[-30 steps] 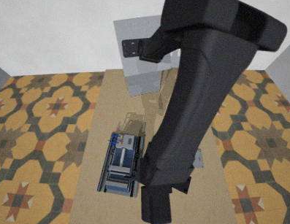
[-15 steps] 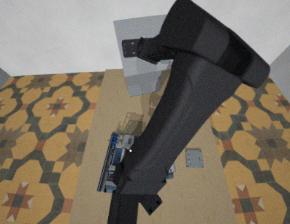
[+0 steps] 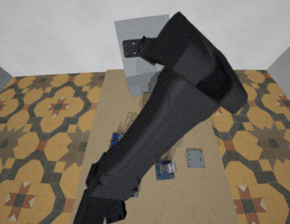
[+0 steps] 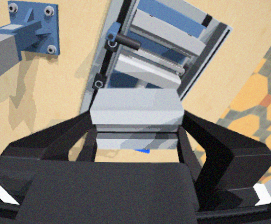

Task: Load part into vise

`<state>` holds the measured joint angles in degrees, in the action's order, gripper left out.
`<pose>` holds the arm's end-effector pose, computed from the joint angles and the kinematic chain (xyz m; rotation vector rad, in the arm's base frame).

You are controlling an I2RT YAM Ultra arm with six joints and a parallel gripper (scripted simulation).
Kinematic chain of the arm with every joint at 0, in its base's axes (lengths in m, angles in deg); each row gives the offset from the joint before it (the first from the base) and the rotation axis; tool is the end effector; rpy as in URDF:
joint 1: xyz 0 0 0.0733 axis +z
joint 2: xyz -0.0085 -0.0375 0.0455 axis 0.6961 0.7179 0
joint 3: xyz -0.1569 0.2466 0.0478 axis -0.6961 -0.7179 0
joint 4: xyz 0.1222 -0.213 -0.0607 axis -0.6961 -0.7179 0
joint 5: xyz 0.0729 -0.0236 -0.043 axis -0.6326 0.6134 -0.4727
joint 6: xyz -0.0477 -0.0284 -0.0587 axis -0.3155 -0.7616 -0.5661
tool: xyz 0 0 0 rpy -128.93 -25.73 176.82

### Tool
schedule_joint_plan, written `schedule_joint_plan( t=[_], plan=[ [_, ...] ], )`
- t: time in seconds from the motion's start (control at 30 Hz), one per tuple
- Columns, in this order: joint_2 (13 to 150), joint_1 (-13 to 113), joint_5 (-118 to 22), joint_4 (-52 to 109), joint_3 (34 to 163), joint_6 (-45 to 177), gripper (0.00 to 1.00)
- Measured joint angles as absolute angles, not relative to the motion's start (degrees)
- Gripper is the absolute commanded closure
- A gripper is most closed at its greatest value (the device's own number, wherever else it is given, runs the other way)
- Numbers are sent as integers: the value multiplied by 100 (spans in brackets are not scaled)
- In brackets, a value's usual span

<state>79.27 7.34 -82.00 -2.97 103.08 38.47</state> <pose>0.3049 -0.1805 0.3616 -0.1209 2.1570 -0.0084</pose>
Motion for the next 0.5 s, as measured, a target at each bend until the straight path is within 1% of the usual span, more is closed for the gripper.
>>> schedule_joint_plan(
  t=[0.5],
  plan=[
    [8292,105,-8814,-428,10619,5039,100]
  ],
)
